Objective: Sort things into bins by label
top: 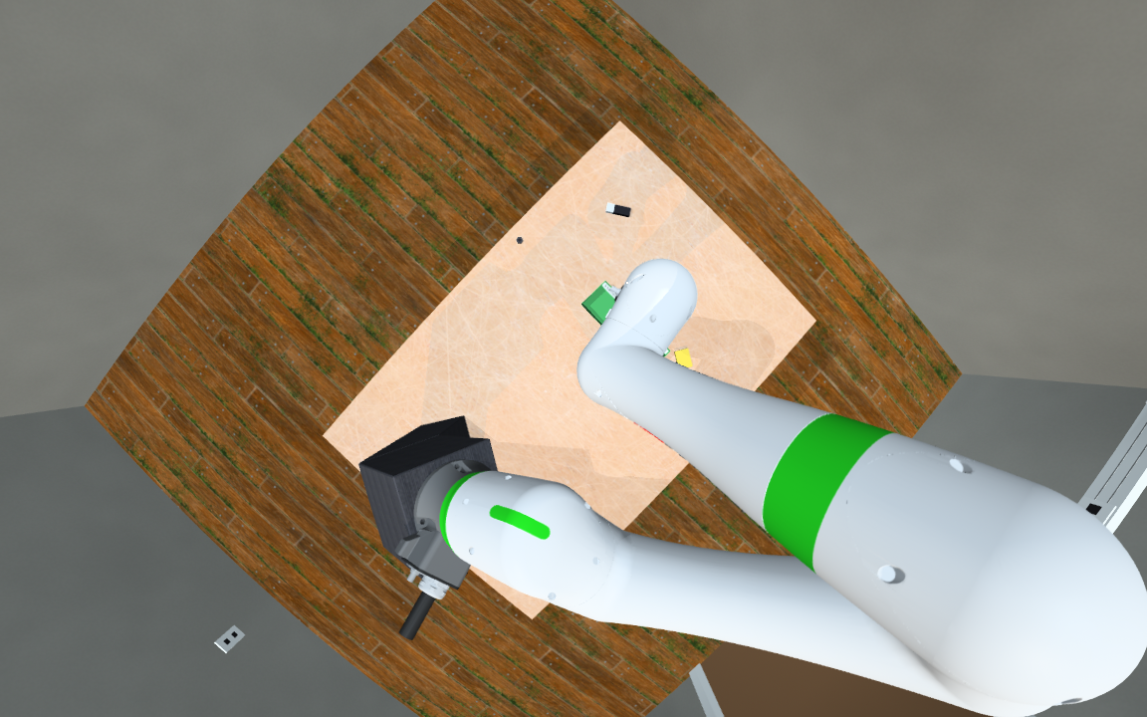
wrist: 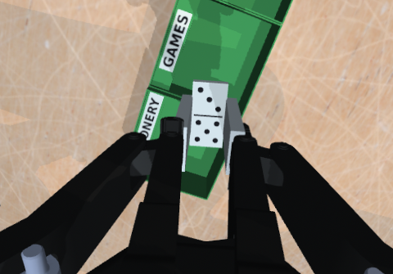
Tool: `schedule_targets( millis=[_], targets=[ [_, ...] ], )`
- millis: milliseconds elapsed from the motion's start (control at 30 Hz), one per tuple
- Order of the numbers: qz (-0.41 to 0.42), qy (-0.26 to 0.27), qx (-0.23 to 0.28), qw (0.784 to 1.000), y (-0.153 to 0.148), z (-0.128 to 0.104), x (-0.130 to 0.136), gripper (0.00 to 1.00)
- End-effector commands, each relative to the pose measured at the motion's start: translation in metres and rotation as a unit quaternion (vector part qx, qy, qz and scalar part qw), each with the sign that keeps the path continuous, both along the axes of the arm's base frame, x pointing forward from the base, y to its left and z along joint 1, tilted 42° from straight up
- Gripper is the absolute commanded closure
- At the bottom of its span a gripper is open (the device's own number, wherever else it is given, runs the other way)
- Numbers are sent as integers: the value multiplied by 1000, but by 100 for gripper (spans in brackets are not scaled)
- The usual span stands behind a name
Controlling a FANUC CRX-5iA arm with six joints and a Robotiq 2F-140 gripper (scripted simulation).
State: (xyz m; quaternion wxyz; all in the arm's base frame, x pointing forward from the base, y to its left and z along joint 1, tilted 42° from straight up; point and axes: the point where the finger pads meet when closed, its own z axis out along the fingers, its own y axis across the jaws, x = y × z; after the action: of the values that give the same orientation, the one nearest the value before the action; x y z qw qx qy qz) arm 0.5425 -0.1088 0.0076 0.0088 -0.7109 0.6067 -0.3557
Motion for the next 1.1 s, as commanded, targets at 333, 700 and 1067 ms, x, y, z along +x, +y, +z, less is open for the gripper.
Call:
schedule_targets(
  millis=[333, 700, 1067],
  targets=[
    [-100, -67, 76, 990, -37, 15, -8, 79],
    [-100, -67, 76, 990, -35, 14, -8, 79],
    [-100, -67, 76, 990, -45, -2, 4, 79]
  ],
)
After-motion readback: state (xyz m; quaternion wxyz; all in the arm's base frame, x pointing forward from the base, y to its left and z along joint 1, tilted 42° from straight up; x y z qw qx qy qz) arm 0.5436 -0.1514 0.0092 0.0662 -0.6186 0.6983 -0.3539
